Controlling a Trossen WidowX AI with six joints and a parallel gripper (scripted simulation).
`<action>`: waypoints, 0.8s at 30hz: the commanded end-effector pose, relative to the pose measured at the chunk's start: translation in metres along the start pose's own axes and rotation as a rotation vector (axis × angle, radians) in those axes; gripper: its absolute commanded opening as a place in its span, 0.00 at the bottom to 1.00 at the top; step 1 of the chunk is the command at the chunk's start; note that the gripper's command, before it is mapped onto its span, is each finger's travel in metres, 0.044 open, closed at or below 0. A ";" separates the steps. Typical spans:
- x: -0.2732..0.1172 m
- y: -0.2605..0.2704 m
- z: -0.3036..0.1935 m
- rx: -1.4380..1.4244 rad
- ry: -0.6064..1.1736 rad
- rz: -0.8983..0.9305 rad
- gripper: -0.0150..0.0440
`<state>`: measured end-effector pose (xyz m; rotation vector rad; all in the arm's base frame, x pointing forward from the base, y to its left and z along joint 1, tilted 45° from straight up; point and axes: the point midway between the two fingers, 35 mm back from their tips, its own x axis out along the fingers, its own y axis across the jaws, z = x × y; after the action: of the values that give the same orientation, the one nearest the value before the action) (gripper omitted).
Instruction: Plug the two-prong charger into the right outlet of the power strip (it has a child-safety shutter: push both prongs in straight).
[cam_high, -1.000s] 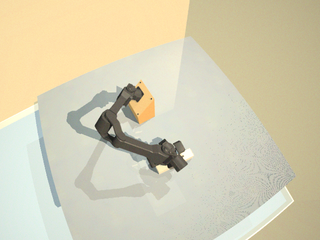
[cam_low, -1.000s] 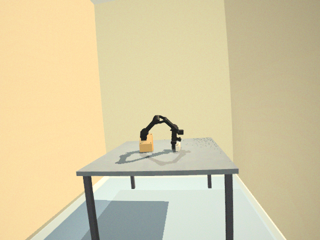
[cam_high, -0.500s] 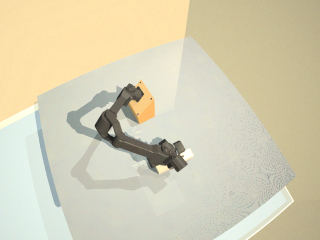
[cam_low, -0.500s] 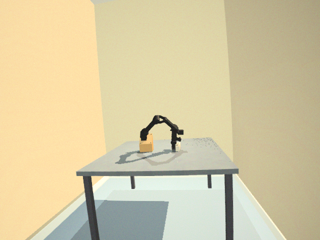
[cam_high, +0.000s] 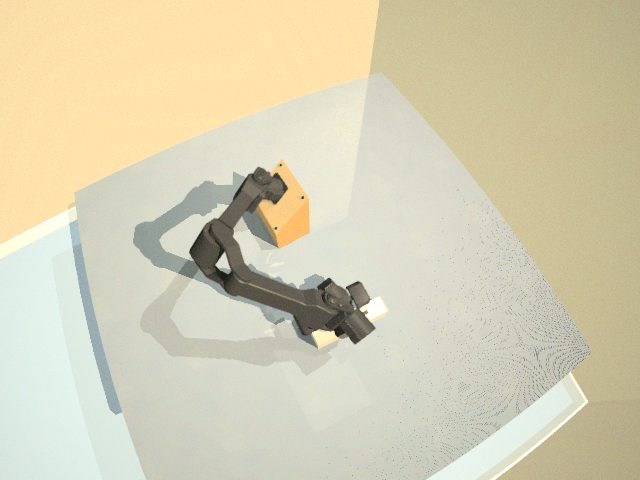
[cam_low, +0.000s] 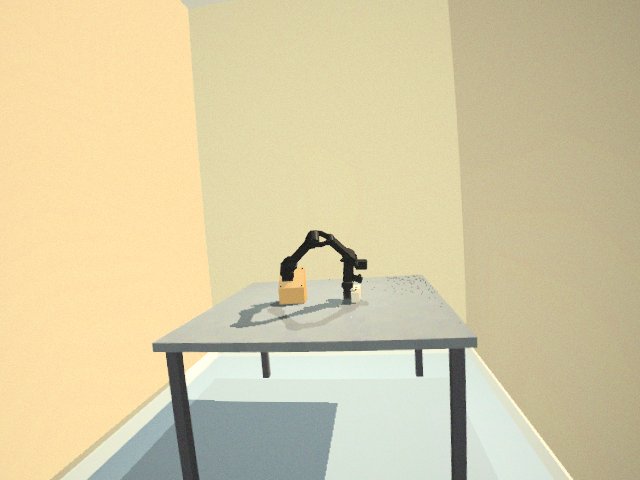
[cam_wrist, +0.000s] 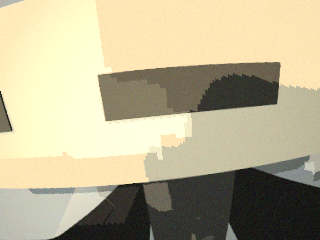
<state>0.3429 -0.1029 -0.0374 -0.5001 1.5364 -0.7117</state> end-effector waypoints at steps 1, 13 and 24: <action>-0.001 -0.002 0.008 0.021 -0.024 -0.001 0.25; 0.000 0.000 0.000 0.000 0.000 0.000 0.25; 0.000 0.000 0.000 0.000 0.000 0.000 0.65</action>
<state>0.3421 -0.1029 -0.0376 -0.5013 1.5394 -0.7111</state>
